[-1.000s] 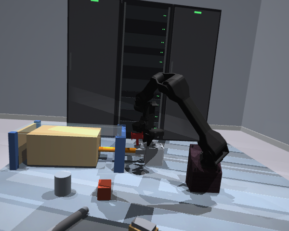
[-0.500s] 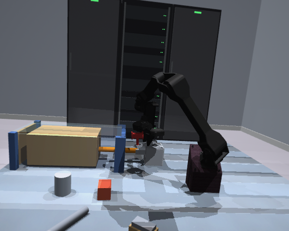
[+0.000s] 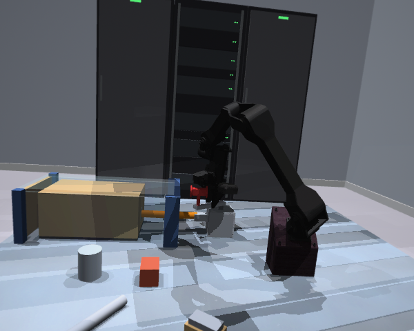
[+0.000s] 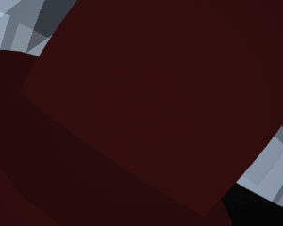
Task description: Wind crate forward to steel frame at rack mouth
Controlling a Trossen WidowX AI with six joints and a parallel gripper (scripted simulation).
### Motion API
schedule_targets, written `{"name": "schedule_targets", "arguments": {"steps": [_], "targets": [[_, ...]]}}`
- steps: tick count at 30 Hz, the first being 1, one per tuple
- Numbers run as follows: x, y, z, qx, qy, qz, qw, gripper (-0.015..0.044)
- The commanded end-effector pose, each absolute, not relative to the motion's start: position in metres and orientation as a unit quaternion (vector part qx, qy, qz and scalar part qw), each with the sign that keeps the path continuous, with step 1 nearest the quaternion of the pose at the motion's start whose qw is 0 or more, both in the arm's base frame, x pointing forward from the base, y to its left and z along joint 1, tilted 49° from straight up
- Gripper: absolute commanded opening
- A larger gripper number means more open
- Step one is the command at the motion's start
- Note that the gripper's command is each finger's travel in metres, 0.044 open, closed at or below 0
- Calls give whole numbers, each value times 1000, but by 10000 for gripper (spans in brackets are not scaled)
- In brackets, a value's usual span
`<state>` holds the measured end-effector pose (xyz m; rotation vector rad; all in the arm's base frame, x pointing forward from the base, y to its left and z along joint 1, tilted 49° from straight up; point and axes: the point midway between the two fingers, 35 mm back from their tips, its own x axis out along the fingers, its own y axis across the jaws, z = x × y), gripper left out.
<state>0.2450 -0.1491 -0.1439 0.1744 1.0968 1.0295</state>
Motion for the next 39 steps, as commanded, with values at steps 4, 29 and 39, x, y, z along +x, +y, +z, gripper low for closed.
{"name": "schedule_targets", "arguments": {"steps": [4,29,39], "targets": [[245,-149,-145,84,504,463,725,0],[250,-152,-154,163,558,392,713,0],[249,-147,-156,149,547,406,717,0]]}}
